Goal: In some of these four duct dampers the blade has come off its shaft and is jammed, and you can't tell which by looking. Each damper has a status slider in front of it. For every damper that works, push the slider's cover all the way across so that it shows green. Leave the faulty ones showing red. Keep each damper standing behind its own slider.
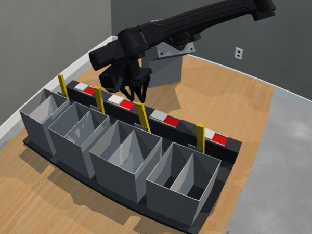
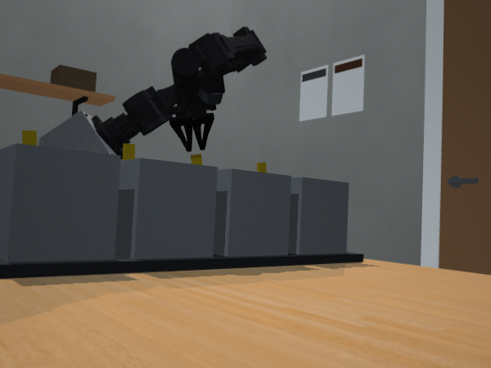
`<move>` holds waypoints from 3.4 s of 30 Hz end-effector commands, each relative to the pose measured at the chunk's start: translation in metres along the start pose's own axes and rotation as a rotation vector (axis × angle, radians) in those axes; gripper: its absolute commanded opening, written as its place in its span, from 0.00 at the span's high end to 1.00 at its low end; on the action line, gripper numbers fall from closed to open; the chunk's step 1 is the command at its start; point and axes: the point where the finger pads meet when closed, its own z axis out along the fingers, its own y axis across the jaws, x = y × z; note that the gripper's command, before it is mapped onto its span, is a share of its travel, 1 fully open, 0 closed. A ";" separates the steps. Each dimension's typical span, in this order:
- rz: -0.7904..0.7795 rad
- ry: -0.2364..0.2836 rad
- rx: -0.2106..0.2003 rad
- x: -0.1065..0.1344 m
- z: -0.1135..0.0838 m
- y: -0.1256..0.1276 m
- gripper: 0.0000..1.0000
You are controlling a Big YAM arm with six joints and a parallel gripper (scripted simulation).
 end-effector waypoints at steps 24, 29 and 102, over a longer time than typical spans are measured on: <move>0.009 -0.002 0.000 0.002 0.044 0.004 0.64; 0.010 -0.002 -0.001 0.002 0.047 0.003 0.64; 0.013 -0.005 0.003 0.002 0.047 0.001 0.83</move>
